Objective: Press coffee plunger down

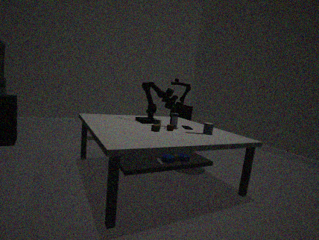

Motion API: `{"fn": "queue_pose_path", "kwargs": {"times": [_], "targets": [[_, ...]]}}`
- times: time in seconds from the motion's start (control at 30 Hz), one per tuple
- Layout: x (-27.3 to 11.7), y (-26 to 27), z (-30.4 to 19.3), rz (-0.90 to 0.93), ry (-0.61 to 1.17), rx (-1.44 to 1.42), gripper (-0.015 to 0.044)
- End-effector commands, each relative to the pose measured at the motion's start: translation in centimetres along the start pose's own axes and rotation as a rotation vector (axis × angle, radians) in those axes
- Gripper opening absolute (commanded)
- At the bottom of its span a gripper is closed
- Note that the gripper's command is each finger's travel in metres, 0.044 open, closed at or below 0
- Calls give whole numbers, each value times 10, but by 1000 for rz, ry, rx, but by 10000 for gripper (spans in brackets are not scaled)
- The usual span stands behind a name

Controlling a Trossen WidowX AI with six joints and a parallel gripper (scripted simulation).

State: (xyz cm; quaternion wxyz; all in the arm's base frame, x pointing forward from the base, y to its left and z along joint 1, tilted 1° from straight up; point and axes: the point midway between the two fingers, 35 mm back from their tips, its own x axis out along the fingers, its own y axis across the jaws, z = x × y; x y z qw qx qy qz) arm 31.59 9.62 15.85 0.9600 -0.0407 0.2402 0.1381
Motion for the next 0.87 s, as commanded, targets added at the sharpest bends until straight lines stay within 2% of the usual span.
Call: {"fn": "queue_pose_path", "kwargs": {"times": [0.0, 0.23, 0.43, 0.83], "targets": [[0, 0, 0, 0, 0, 0, 437], [-11, 0, 13, -1, 6, 1, 440], [-65, 2, 52, 1, 26, -5, 440], [-65, 2, 50, 1, 26, -5, 440]]}}
